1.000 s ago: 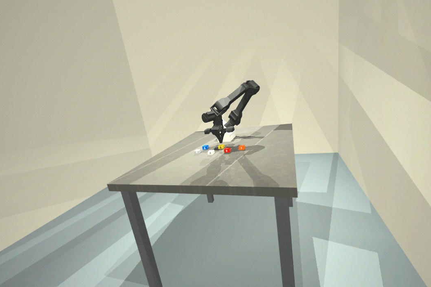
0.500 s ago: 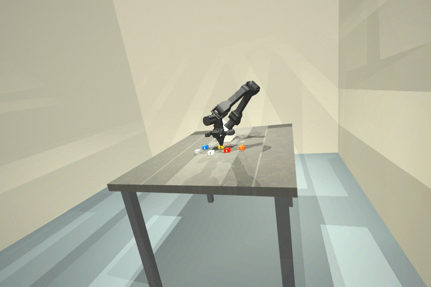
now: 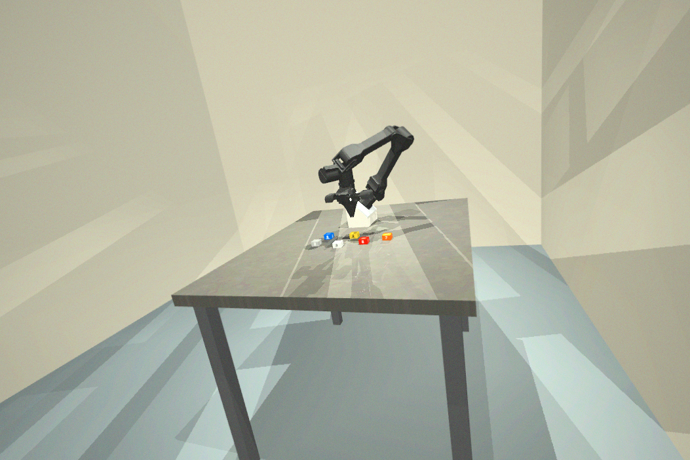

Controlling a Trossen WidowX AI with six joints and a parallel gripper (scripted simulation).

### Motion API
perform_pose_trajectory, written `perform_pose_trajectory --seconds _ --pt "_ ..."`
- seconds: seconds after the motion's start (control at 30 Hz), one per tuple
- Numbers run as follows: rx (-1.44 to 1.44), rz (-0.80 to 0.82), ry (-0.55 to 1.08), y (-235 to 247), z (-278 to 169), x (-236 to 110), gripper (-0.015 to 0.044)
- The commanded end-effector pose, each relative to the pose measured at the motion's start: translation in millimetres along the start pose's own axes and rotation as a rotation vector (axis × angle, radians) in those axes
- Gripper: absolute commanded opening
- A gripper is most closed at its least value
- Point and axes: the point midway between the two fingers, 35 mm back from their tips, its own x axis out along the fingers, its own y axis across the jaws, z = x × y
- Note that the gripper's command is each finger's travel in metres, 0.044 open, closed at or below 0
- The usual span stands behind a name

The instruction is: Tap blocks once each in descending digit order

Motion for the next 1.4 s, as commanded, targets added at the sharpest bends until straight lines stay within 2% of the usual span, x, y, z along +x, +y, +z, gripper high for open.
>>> perform_pose_trajectory --seconds 0.0,0.17,0.33,0.47,0.53,0.7,1.37 --pt "-0.004 -0.002 -0.006 1 -2 -37 0.002" --pt "-0.003 -0.004 -0.007 7 7 -38 0.002" --pt "-0.005 0.0 -0.008 61 57 -38 0.002" --pt "-0.006 0.001 -0.008 63 59 -38 0.002" --pt "-0.006 -0.001 -0.008 62 60 -27 0.002" --pt "-0.007 0.003 -0.009 64 60 40 0.002" --pt "-0.007 0.004 -0.009 64 60 66 0.002"
